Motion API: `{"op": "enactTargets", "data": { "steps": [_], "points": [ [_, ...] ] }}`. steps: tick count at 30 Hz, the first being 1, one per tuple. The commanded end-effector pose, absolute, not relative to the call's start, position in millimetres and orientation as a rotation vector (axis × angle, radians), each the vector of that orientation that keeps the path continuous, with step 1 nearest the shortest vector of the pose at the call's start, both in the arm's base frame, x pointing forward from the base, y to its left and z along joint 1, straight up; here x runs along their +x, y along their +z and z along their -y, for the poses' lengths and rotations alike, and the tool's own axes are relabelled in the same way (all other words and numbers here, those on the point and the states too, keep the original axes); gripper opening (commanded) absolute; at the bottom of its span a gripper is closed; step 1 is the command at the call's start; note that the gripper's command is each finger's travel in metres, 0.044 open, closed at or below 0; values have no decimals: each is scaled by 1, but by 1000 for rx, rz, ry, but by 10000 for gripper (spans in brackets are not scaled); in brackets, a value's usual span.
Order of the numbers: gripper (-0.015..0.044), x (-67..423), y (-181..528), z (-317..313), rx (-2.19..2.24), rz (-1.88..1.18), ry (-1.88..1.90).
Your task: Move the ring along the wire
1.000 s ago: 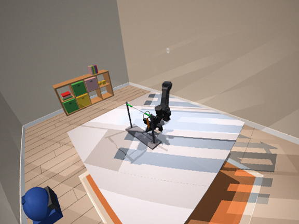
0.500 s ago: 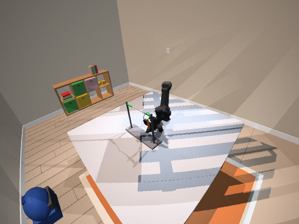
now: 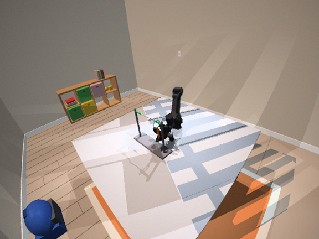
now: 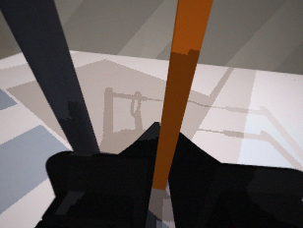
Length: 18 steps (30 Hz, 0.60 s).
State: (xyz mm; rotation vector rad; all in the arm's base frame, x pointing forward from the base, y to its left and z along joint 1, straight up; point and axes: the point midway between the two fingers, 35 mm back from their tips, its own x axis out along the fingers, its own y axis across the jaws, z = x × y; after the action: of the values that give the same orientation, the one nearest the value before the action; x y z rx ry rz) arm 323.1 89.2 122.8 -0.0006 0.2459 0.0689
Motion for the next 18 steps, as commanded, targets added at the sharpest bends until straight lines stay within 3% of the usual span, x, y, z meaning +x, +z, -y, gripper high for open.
{"op": "enactTargets", "data": {
  "steps": [1, 11, 18],
  "points": [
    [-97, 323, 123, -89, -1, -246, 69],
    [160, 322, 123, -89, 0, -246, 69],
    [160, 311, 128, -89, 1, -247, 68]
  ]
}}
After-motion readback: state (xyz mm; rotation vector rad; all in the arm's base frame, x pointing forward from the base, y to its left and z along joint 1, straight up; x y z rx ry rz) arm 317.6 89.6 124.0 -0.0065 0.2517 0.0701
